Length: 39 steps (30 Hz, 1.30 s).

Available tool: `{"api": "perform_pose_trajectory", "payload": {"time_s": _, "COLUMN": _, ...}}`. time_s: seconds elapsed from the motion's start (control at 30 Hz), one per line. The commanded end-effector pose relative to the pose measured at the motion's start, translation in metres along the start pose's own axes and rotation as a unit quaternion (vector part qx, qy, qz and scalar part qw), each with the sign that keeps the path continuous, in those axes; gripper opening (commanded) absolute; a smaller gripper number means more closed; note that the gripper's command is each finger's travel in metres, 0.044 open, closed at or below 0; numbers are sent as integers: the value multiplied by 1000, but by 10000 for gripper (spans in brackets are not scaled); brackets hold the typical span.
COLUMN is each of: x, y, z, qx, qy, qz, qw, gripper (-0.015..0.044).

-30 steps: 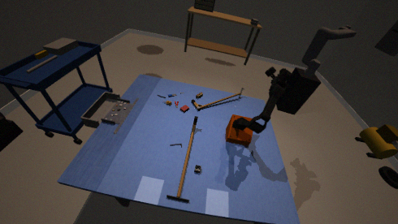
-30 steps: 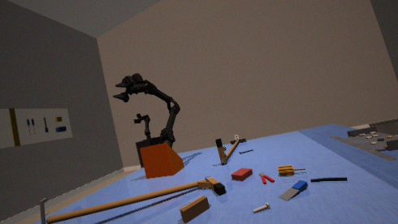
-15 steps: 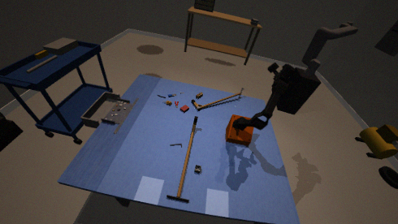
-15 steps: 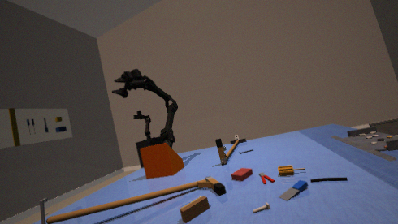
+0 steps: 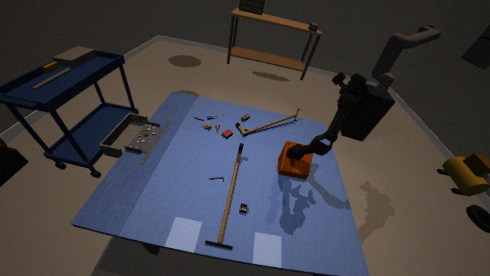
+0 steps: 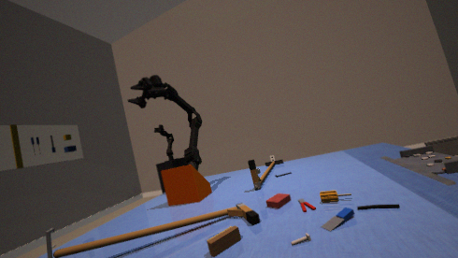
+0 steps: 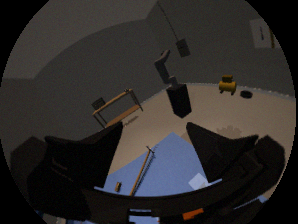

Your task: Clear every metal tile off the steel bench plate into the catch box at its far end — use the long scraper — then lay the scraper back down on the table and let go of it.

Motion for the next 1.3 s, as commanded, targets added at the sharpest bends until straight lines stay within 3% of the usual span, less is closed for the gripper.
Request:
{"api": "perform_pose_trajectory", "payload": {"time_s": 0.0, "x": 1, "y": 3, "z": -7, "qx": -1, "qy": -1, "qz": 2, "qw": 1000, "gripper": 440}}
{"api": "perform_pose_trajectory", "payload": {"time_s": 1.27, "x": 4, "y": 18, "z": -34, "qx": 0, "qy": 0, "qz": 0, "qw": 1000, "gripper": 440}}
Point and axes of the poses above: the point midway between the two fingers, 35 mm back from their tips, its own x axis back along the fingers, its own y axis across the jaws, z = x × y, the point moved 5 cm from there along x, back along the fingers, and after that the axes turned 3 degrees about x, right-handed, at the moved point
